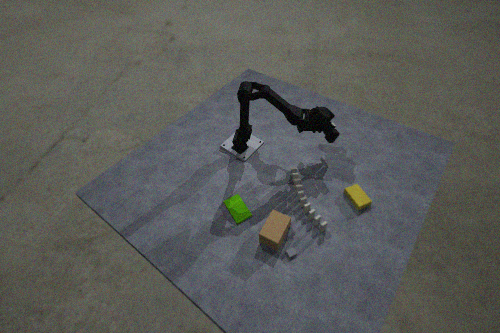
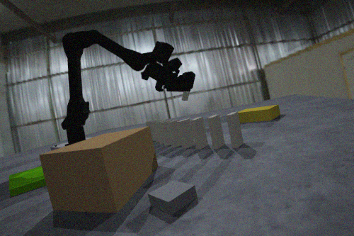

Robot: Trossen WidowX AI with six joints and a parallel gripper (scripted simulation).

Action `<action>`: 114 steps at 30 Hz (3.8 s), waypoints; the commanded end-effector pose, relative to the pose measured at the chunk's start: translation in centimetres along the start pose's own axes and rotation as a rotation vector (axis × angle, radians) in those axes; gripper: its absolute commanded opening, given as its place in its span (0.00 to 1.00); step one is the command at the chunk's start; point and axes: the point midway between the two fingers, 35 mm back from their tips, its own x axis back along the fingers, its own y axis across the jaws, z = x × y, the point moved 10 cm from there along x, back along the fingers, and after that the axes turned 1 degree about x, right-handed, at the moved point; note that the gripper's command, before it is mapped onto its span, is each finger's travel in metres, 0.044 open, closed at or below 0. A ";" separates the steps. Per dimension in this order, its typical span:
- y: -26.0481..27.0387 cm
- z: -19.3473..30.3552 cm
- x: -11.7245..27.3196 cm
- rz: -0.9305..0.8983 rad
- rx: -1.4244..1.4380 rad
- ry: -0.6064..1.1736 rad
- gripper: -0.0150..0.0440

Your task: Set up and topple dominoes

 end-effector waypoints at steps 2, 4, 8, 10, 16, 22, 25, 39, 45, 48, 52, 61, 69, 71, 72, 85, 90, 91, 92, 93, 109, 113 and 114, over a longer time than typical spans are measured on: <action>0.2 0.8 0.8 -0.012 0.012 -0.068 0.44; 0.2 1.1 1.1 -0.017 0.019 -0.094 0.44; 0.4 1.9 1.8 -0.027 0.035 -0.145 0.44; 0.5 2.2 2.1 -0.033 0.044 -0.169 0.44; 0.9 3.3 3.2 -0.050 0.075 -0.240 0.44; 1.6 4.5 4.3 -0.068 0.111 -0.305 0.44; 2.0 5.0 4.9 -0.077 0.130 -0.335 0.44; 2.8 6.1 6.1 -0.095 0.170 -0.387 0.44; 2.8 6.1 6.1 -0.095 0.170 -0.387 0.44; 2.8 6.1 6.1 -0.095 0.170 -0.387 0.44; 2.5 6.5 5.6 -0.095 0.174 -0.387 0.44; 1.9 8.2 4.2 -0.094 0.188 -0.386 0.44; 1.5 9.9 3.0 -0.093 0.200 -0.385 0.44; 1.5 10.3 2.7 -0.093 0.203 -0.385 0.44; 1.5 10.5 2.6 -0.092 0.204 -0.385 0.44; 1.4 13.5 1.1 -0.091 0.223 -0.384 0.44; 1.4 14.6 0.6 -0.091 0.230 -0.383 0.44; 1.5 14.8 0.5 -0.091 0.231 -0.383 0.44; 1.5 15.0 0.5 -0.091 0.232 -0.382 0.44; 1.5 15.2 0.4 -0.091 0.234 -0.382 0.44; 1.6 15.5 0.3 -0.091 0.236 -0.382 0.57; 1.6 15.5 0.3 -0.091 0.236 -0.382 0.75; 1.6 15.5 0.3 -0.091 0.236 -0.382 0.79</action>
